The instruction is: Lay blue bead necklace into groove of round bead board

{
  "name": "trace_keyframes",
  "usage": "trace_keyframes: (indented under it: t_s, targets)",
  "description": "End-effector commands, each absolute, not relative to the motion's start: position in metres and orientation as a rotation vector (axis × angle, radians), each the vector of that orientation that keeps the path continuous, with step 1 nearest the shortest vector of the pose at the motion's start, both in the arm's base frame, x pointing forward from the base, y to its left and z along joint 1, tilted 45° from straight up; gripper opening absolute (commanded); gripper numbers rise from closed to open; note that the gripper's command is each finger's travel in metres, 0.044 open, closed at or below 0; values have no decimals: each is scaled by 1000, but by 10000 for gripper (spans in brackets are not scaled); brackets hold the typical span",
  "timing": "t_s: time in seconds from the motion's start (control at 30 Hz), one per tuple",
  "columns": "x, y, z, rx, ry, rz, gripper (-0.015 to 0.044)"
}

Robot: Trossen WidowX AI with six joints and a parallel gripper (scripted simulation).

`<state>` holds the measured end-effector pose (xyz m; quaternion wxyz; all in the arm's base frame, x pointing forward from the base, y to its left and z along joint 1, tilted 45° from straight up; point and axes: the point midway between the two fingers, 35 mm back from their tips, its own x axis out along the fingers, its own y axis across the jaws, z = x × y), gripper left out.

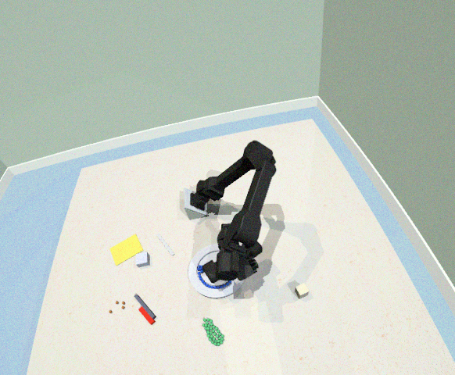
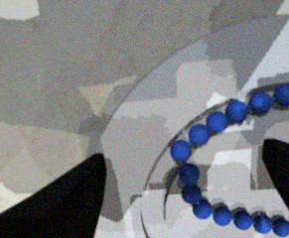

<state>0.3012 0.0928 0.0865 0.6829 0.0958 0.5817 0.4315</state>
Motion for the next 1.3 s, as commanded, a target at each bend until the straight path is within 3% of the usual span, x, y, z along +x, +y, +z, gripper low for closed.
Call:
trace_keyframes:
  t_s: [0.0,0.63,1.03,1.27]
  targets:
    - [301,92,87,215,1304,968,440]
    - [301,90,89,218,1303,972,440]
    - [295,63,106,87,1215,1075,125]
    - [297,68,101,84,1203,1071,120]
